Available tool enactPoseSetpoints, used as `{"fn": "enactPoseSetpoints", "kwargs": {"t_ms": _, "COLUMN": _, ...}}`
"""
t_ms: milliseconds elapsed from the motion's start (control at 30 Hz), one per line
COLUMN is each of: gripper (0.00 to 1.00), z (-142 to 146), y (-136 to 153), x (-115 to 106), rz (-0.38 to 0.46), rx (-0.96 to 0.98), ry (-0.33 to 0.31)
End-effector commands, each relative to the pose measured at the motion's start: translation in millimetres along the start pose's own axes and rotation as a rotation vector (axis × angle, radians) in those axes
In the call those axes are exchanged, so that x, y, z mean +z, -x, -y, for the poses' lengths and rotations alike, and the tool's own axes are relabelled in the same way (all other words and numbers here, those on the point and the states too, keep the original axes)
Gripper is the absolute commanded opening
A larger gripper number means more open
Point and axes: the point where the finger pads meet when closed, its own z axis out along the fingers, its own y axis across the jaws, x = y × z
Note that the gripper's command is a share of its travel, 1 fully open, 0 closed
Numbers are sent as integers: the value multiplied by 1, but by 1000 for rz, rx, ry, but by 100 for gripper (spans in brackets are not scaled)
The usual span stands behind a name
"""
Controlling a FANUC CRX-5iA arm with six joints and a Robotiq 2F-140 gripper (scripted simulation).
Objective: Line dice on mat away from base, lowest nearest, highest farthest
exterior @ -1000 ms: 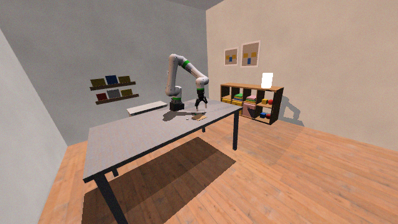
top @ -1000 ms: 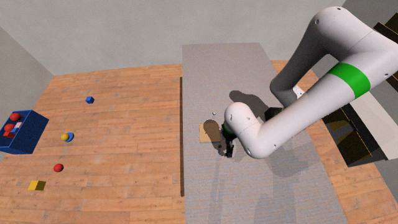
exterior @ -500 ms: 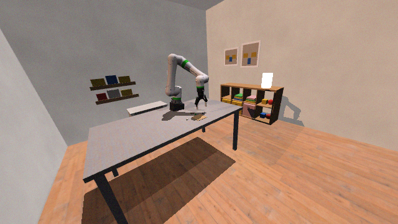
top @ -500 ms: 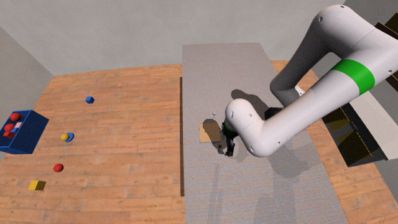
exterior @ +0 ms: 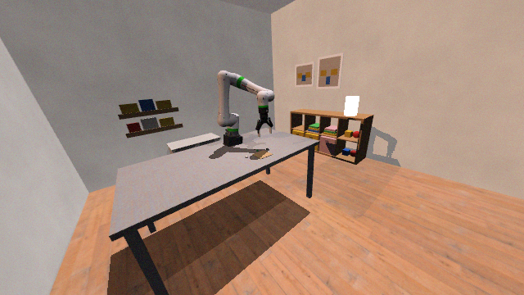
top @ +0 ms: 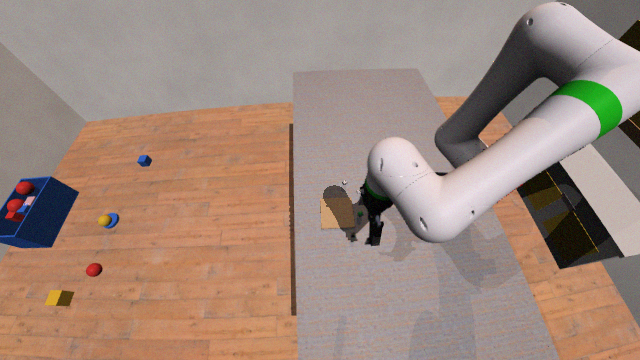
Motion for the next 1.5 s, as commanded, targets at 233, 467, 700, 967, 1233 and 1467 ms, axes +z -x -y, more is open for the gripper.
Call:
{"fn": "enactPoseSetpoints", "kwargs": {"t_ms": 233, "gripper": 100, "z": 0, "y": 0, "x": -2, "rz": 0, "rx": 0, "ry": 0}}
{"fn": "enactPoseSetpoints", "kwargs": {"t_ms": 467, "gripper": 100, "z": 33, "y": -4, "x": 1, "rz": 0, "rx": -158, "ry": 0}}
{"fn": "enactPoseSetpoints", "kwargs": {"t_ms": 700, "gripper": 100, "z": 62, "y": -11, "x": 5, "rz": 0, "rx": -298, "ry": 0}}
{"fn": "enactPoseSetpoints", "kwargs": {"t_ms": 967, "gripper": 100, "z": 93, "y": -20, "x": 9, "rz": 0, "rx": -455, "ry": 0}}
{"fn": "enactPoseSetpoints", "kwargs": {"t_ms": 1233, "gripper": 100, "z": 93, "y": -20, "x": 9, "rz": 0, "rx": -455, "ry": 0}}
{"fn": "enactPoseSetpoints", "kwargs": {"t_ms": 1467, "gripper": 100, "z": 93, "y": -20, "x": 9, "rz": 0, "rx": -455, "ry": 0}}
